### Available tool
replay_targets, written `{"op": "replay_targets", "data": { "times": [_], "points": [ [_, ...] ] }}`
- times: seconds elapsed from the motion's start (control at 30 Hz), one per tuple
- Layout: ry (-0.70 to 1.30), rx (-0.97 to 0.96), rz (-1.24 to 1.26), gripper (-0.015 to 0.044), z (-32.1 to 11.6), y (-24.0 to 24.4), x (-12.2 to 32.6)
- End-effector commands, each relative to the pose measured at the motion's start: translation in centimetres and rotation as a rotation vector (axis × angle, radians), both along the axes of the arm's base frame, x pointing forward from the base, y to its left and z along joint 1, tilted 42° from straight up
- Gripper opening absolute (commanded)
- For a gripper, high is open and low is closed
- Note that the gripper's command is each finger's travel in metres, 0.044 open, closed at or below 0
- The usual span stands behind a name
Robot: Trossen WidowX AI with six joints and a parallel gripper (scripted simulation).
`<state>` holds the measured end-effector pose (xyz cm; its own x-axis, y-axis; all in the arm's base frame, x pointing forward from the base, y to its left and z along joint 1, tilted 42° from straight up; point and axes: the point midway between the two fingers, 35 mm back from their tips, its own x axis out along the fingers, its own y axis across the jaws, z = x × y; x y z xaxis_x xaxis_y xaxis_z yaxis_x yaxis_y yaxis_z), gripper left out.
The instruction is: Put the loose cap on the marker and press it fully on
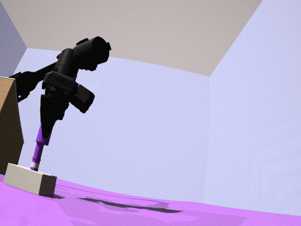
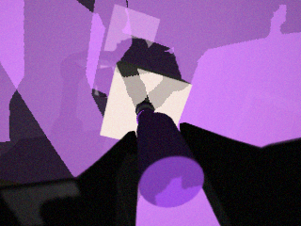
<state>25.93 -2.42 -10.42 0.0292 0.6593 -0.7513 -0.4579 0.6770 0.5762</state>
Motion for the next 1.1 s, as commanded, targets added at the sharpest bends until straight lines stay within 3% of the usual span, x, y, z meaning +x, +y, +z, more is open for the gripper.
{"op": "replay_targets", "data": {
  "times": [0.0,1.07],
  "points": [
    [0.017,0.01,0.023,0.0,-1.5,1.6,-0.4],
    [0.017,0.014,0.023,0.0,-4.4,4.9,0.8]
  ]
}}
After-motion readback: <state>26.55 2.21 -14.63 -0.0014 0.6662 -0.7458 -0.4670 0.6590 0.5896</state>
